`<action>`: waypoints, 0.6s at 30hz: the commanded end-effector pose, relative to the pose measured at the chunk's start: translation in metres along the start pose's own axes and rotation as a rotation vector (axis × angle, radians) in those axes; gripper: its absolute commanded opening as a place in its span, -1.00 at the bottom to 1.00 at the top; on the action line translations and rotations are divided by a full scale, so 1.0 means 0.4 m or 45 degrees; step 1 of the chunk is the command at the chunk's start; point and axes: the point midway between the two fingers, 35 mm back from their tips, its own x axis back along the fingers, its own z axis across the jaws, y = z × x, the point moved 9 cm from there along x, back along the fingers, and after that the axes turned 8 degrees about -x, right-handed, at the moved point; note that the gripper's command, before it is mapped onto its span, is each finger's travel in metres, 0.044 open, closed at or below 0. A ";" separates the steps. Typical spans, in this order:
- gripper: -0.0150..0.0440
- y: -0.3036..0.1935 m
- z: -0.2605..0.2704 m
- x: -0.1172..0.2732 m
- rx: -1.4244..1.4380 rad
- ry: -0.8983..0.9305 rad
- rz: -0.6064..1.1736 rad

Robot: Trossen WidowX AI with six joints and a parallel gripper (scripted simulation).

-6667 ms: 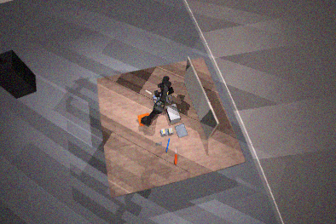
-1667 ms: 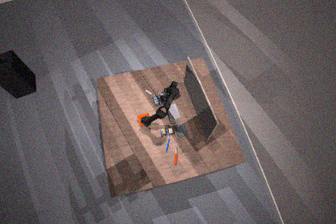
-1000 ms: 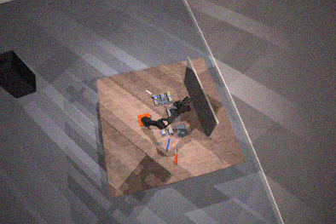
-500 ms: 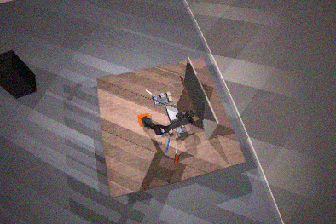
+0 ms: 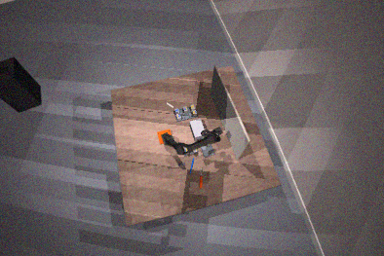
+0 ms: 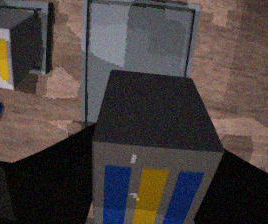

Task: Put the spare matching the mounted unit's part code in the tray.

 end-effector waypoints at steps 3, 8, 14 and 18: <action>-0.49 0.000 -0.002 -0.012 0.003 -0.001 0.001; -0.49 0.000 -0.003 -0.022 0.003 0.000 -0.001; -0.49 0.000 -0.005 -0.034 0.002 0.002 -0.003; -0.49 0.001 -0.006 -0.042 0.001 0.003 -0.005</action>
